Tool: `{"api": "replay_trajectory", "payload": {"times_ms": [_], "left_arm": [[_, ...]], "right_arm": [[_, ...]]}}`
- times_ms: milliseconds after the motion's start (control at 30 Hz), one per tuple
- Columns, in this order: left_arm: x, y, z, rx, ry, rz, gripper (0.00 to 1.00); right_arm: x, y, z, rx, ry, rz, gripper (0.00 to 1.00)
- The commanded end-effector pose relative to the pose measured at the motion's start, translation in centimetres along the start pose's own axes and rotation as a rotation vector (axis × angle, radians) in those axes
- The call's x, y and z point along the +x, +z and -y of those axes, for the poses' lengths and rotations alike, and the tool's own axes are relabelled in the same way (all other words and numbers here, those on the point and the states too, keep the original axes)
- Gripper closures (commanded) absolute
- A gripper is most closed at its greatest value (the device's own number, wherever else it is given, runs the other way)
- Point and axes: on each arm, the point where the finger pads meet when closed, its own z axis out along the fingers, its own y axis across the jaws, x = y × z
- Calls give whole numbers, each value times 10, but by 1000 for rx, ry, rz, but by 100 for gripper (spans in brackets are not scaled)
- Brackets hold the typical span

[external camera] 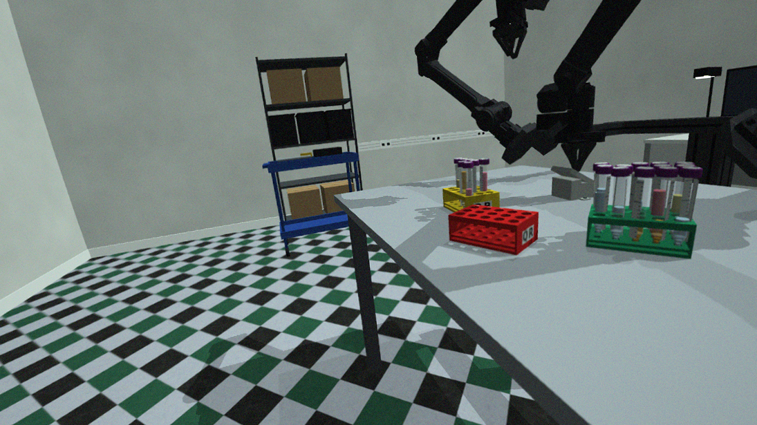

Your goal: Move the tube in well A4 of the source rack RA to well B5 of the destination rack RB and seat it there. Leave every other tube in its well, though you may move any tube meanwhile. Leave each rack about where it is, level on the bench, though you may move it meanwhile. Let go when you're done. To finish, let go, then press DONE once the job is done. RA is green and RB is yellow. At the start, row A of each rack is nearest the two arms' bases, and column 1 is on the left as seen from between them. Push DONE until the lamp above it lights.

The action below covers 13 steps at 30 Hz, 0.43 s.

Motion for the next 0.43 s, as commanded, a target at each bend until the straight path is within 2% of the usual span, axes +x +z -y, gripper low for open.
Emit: {"api": "replay_trajectory", "payload": {"times_ms": [0, 400], "left_arm": [[-1, 12, 3, -4, -2, -14, 100], [3, 24, -2, -11, 4, -17, 100]], "right_arm": [[-5, -11, 6, 9, 11, 29, 70], [-5, -11, 6, 9, 11, 29, 70]]}}
